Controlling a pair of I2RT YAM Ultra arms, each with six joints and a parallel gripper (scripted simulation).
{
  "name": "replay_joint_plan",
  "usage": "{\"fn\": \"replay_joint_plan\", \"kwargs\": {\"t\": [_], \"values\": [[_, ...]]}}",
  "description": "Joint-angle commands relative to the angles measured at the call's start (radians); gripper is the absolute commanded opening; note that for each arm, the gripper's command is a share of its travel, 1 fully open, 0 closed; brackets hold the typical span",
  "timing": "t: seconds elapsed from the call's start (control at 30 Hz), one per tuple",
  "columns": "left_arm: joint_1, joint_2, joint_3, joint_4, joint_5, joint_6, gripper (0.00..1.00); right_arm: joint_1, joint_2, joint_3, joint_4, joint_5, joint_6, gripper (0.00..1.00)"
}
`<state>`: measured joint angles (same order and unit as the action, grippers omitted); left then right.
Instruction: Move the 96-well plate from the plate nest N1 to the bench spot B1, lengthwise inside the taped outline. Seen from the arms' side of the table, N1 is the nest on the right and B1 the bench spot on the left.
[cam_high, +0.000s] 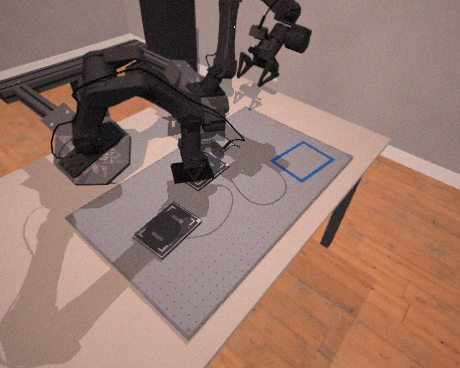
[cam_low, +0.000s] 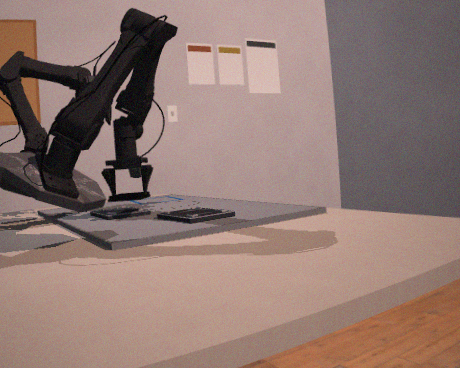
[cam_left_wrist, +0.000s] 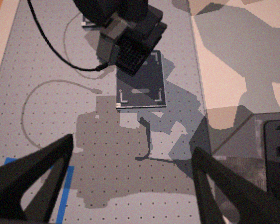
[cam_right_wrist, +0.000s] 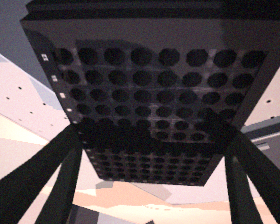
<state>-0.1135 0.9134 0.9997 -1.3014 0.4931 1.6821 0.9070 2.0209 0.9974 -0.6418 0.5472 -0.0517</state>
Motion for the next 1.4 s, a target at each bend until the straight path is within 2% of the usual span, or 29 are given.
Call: {"fn": "replay_joint_plan", "kwargs": {"t": [0.0,0.23,0.37,0.77,0.9,1.1,1.37], "values": [[0.040,-0.049,0.047,-0.106,0.074,0.059,1.00,0.056,0.036,0.058,-0.017,-0.007,-0.190,0.79],[0.110,-0.076,0.083,-0.160,0.099,0.101,1.00,0.118,0.121,0.129,-0.037,-0.014,-0.428,0.79],[0.123,-0.074,0.088,-0.164,0.102,0.110,1.00,0.137,0.154,0.162,-0.045,-0.019,-0.491,0.79],[0.127,-0.074,0.089,-0.167,0.104,0.115,1.00,0.139,0.154,0.174,-0.036,-0.018,-0.476,0.79],[0.127,-0.074,0.089,-0.167,0.104,0.115,1.00,0.151,0.175,0.212,-0.080,-0.024,-0.461,0.79],[0.127,-0.074,0.089,-0.167,0.104,0.115,1.00,0.135,0.190,0.188,0.009,-0.014,-0.503,0.79],[0.127,-0.074,0.089,-0.167,0.104,0.115,1.00,0.133,0.184,0.184,0.019,-0.014,-0.508,0.79]]}}
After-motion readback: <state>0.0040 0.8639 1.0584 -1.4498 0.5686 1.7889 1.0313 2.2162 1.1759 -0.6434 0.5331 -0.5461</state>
